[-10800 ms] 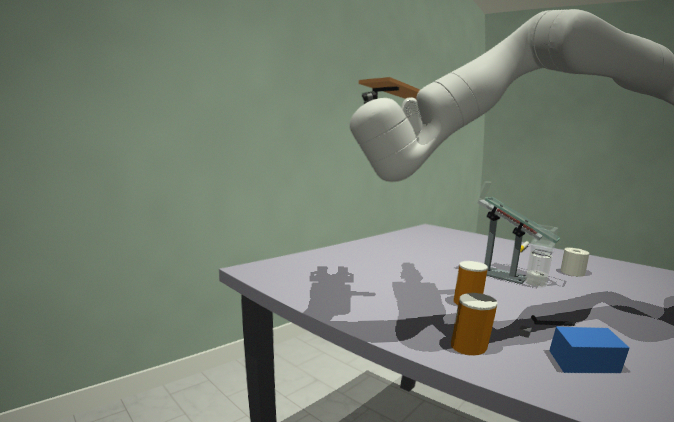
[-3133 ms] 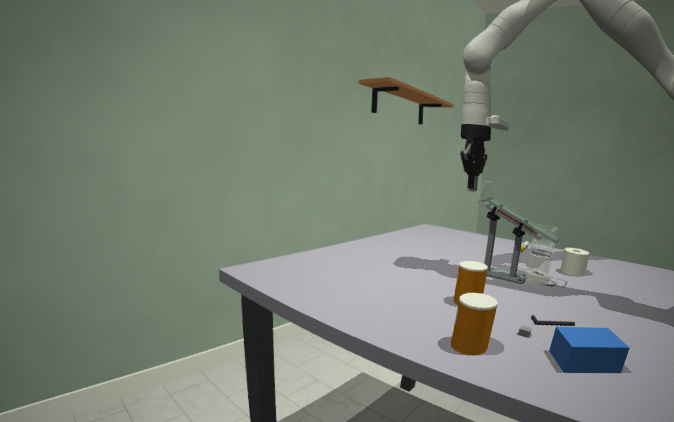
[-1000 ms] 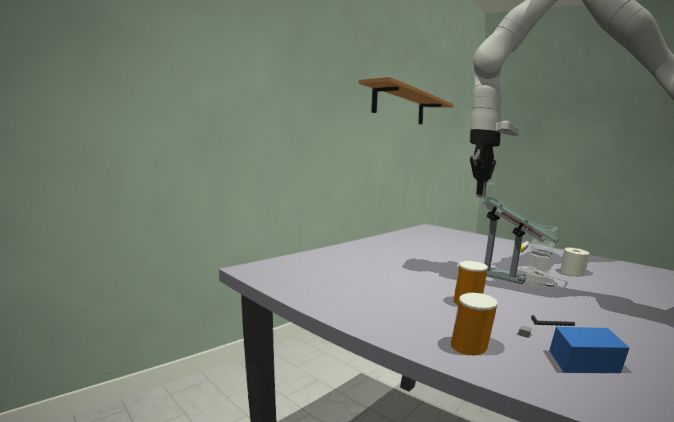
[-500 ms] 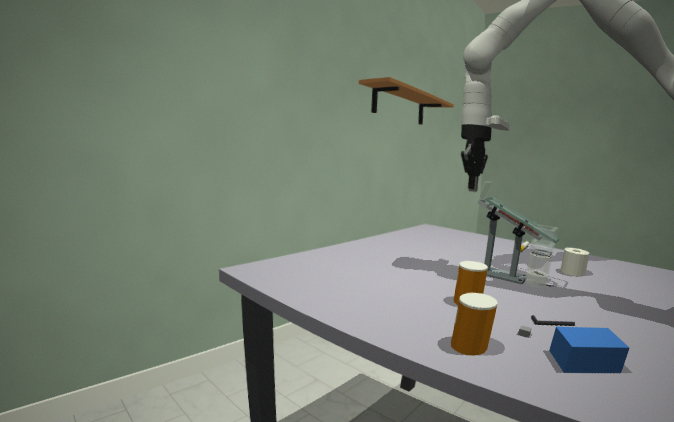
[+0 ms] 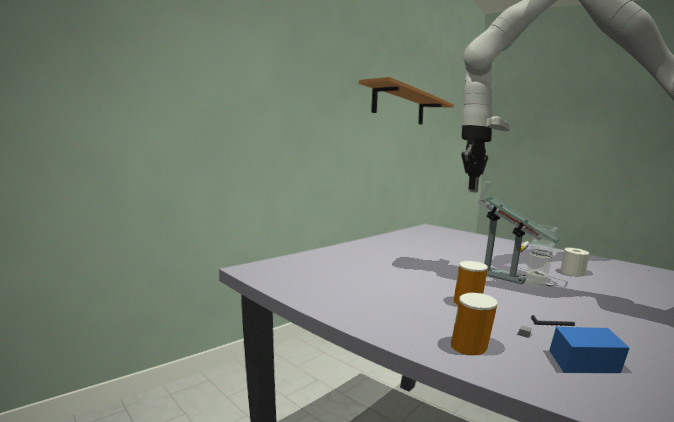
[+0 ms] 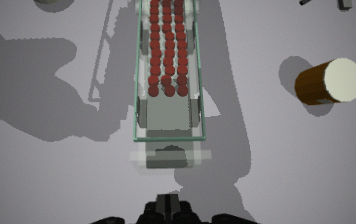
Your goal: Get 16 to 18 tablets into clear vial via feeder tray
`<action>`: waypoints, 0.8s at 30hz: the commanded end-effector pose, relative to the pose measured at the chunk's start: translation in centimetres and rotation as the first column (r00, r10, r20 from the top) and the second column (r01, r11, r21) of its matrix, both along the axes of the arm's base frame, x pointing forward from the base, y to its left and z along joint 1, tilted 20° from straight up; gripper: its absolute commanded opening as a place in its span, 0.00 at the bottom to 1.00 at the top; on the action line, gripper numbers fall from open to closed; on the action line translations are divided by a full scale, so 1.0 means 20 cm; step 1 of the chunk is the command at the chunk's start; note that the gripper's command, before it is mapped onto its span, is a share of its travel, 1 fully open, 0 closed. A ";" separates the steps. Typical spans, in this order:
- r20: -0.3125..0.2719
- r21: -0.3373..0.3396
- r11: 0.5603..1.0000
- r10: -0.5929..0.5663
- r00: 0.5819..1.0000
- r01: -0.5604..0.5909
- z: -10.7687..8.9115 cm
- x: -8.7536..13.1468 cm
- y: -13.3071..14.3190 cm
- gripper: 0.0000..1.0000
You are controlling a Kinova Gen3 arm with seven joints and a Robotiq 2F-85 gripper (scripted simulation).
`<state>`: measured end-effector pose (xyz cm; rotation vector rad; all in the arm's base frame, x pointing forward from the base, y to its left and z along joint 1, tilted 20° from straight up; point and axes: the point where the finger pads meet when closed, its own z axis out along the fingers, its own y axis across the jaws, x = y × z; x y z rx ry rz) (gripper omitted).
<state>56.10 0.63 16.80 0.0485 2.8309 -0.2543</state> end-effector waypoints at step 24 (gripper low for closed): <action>-0.003 0.001 1.000 -0.002 1.000 0.002 0.01 0.02 0.01 0.00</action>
